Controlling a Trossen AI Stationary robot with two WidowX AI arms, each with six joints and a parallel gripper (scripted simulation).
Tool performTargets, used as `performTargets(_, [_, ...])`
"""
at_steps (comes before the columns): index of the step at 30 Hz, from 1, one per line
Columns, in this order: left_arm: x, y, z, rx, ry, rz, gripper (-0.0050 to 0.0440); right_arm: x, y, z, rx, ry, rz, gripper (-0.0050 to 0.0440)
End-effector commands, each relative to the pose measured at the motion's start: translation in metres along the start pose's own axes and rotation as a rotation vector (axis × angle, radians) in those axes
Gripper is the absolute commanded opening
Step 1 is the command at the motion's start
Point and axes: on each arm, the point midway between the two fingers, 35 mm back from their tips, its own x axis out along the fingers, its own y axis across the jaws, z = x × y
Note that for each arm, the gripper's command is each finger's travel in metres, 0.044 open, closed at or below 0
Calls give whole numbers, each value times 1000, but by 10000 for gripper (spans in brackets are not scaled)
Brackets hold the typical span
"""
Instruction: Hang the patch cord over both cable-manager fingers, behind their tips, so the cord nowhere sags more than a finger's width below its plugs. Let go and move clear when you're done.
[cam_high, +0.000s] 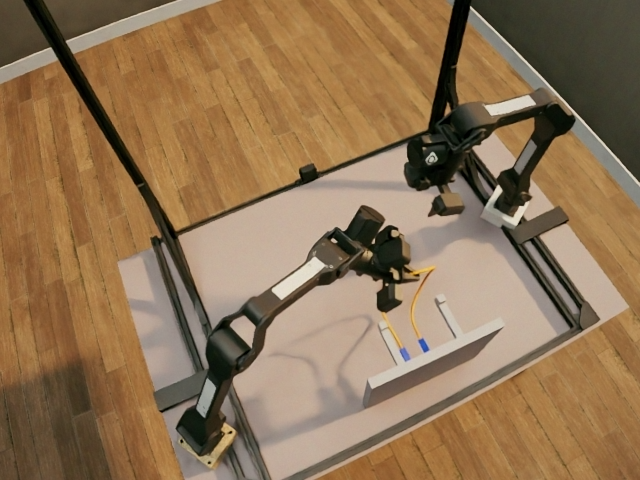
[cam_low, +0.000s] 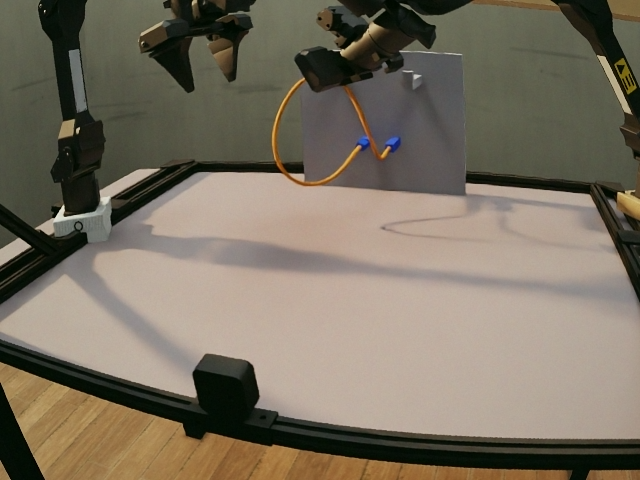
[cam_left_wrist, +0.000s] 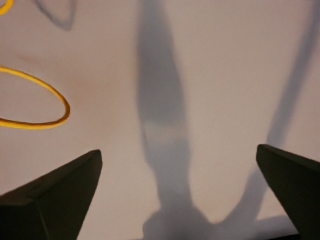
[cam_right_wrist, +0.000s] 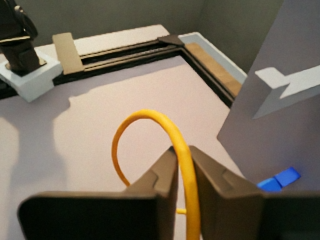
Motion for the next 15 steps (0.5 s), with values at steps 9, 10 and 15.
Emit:
performTargets(9, [-7, 0, 0, -1, -22, 3, 440, -18, -13, 35, 82, -27, 18, 25])
performTargets(10, [-7, 0, 0, -1, -22, 3, 440, -18, -14, 36, 84, -26, 17, 25])
performTargets(15, [-7, 0, 0, -1, -22, 3, 440, -19, -16, 37, 91, -22, 17, 25])
